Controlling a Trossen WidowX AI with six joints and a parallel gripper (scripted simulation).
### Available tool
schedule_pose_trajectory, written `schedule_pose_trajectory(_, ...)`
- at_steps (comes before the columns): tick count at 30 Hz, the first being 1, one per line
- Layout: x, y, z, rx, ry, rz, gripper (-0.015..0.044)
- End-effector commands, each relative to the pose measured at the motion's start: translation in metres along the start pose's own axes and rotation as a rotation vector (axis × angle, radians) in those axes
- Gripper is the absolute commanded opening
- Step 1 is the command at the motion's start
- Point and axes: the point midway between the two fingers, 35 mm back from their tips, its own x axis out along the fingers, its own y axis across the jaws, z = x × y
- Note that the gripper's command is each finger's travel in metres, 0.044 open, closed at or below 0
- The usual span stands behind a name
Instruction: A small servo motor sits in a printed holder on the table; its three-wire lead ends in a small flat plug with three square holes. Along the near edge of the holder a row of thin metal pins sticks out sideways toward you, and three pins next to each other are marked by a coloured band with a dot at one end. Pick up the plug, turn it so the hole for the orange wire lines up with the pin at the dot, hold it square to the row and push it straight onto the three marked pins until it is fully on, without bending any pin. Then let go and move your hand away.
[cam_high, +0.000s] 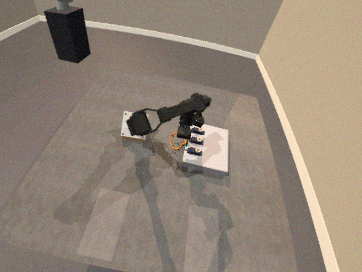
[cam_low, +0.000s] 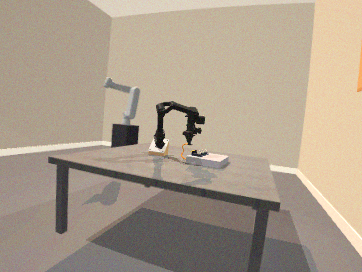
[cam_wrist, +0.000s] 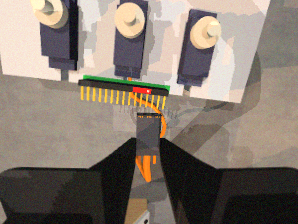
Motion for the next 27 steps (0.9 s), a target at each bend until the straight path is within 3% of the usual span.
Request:
schedule_pose_trajectory(1, 0.004, 0.006, -0.017, 0.03, 0.005, -0.004, 0.0)
schedule_pose_trajectory(8, 0.01, 0.014, -0.046, 0.083, 0.005, -0.017, 0.0)
schedule_pose_trajectory(20, 0.049, 0.013, -0.046, 0.085, 0.004, -0.019, 0.0)
schedule_pose_trajectory(27, 0.049, 0.013, -0.04, 0.085, 0.004, -0.018, 0.0)
